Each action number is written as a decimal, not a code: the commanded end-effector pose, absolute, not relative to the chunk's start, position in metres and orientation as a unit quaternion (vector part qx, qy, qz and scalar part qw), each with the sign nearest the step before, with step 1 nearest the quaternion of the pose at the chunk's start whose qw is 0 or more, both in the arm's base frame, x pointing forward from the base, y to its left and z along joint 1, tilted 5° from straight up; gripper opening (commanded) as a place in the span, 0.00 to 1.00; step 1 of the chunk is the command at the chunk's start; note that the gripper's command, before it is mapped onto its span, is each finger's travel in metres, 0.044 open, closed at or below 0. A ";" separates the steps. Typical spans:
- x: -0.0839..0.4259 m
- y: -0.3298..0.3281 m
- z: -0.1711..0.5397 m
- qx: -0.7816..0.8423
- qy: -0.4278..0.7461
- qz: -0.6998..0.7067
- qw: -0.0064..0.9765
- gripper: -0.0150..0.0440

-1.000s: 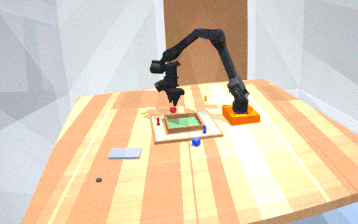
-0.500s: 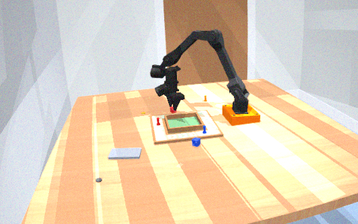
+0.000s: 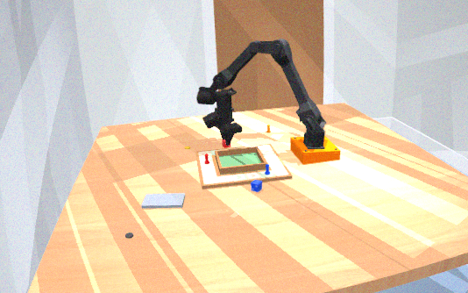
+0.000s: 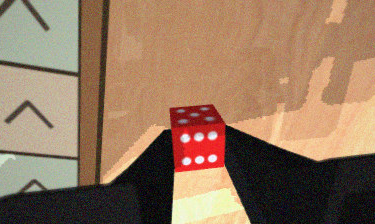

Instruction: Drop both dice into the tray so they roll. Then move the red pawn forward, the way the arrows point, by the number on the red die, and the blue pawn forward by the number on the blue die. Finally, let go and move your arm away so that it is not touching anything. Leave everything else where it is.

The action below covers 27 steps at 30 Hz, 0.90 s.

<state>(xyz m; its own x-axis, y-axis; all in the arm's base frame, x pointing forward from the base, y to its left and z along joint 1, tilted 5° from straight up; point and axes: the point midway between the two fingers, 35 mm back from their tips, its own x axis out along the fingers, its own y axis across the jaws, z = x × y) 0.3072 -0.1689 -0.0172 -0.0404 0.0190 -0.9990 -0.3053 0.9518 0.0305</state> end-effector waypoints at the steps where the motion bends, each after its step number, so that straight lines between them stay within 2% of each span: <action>1: 0.307 -0.168 -0.018 -0.097 0.711 0.118 0.686 0.36; 4: 0.310 -0.170 -0.014 -0.099 0.707 0.110 0.692 0.25; 27: 0.311 -0.175 0.104 -0.098 0.711 0.118 0.686 0.25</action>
<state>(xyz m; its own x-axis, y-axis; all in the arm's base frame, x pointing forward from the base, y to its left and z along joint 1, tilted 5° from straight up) 0.3136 -0.1765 0.0863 -0.0335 0.0157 -0.9993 -0.2924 0.9560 0.0248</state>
